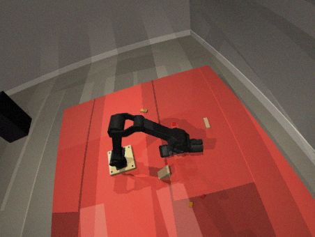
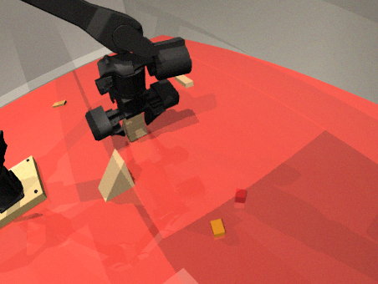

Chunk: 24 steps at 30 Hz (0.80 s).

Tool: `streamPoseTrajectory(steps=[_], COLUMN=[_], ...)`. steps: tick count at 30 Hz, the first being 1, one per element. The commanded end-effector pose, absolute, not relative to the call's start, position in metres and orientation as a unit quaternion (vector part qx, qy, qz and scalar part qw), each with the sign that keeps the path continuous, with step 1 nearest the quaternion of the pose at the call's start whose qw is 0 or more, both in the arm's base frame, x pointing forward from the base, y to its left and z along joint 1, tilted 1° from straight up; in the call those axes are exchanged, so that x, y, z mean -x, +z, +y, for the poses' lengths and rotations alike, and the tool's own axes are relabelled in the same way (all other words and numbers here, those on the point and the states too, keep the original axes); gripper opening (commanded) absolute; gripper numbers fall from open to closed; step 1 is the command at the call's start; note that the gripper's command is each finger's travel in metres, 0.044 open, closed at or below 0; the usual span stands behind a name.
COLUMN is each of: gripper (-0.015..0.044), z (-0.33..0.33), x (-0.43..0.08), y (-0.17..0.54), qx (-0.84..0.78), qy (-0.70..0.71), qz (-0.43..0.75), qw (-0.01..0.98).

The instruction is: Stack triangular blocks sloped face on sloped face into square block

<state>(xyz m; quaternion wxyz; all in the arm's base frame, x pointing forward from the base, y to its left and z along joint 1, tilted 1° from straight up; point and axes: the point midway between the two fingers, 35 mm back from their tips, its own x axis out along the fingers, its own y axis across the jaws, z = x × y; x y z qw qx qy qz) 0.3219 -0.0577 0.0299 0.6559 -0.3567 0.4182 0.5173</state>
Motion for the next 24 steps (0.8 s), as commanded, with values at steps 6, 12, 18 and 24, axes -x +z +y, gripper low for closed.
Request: streamPoseTrajectory(steps=[6,12,18,24], gripper=[0.0164,0.0026,0.0,0.0], z=[-0.0566,-0.057,-0.0573,-0.0524], x=[-0.3209,-0.3211,-0.3213,-0.3212], y=[0.0287,0.0306,0.0325,0.0355], qx=[0.353,0.354,0.356,0.378], qy=[0.517,0.518,0.518,0.502], qz=[0.419,0.419,0.418,0.45], qw=[0.657,0.657,0.656,0.634])
